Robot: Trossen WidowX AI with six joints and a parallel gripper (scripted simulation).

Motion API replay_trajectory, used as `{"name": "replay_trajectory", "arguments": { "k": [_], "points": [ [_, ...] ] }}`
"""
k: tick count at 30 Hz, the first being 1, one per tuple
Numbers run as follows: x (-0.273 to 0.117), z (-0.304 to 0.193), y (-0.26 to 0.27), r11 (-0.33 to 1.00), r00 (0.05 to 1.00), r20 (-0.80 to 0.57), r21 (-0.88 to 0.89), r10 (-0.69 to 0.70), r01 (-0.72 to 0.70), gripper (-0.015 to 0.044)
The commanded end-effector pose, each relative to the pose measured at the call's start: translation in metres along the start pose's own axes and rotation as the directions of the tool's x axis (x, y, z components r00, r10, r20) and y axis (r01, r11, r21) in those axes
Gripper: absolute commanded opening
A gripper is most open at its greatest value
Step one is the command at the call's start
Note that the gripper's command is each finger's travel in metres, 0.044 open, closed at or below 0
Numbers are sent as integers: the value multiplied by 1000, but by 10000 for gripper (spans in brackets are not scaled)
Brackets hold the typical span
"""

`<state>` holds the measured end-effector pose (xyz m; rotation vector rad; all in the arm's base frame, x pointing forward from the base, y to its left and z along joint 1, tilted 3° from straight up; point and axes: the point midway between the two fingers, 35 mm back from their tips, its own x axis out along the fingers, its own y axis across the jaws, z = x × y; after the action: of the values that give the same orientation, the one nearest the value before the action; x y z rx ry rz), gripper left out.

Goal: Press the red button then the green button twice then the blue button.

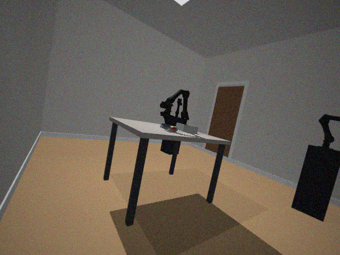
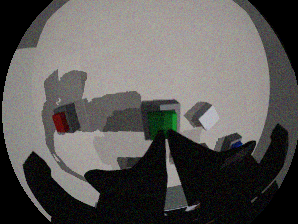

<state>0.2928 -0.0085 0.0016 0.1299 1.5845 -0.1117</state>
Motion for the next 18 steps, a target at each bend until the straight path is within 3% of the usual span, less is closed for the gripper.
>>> {"name": "replay_trajectory", "arguments": {
  "k": [1,18],
  "points": [
    [10,-2,-1,1000,1000,-8,-4,-3,3,20],
    [25,-3,-1,1000,1000,-9,-4,-3,3,20]
  ]
}}
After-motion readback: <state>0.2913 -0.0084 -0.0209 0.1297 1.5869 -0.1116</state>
